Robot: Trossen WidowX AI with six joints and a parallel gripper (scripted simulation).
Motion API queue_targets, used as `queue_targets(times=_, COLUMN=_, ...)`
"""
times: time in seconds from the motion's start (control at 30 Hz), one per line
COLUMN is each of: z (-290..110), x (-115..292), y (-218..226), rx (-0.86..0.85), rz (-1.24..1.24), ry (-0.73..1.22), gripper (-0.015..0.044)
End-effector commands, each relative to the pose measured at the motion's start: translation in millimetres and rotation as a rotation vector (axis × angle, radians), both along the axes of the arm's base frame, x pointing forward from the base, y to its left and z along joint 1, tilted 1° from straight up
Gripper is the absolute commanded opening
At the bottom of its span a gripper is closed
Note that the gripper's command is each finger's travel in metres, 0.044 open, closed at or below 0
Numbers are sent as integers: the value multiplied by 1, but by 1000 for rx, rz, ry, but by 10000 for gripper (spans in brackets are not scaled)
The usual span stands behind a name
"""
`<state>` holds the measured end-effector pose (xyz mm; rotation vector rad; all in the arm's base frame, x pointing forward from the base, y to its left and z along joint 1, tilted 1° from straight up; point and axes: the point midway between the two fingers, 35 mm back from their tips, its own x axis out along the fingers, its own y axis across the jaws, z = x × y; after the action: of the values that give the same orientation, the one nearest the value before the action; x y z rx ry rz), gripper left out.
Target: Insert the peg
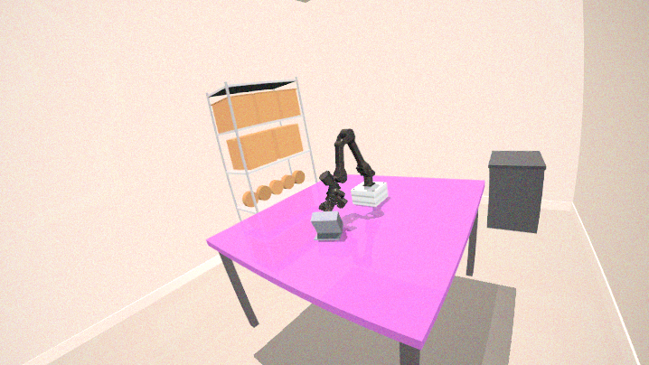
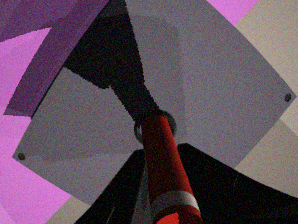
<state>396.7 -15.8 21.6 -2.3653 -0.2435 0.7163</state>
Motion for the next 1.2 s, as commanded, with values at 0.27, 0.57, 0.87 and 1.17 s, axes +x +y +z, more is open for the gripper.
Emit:
queue_targets(times=0.27, z=-2, x=7, y=2, rx=2, rz=-4, ry=-2, gripper=0)
queue_targets(times=0.57, z=-4, x=10, y=3, rx=3, rz=-4, ry=-3, gripper=0)
queue_targets(times=0.87, z=-5, x=10, y=4, rx=1, rz=1, ry=0, gripper=0)
queue_targets(times=1.17, z=-5, x=10, y=4, rx=1, rz=1, ry=0, gripper=105)
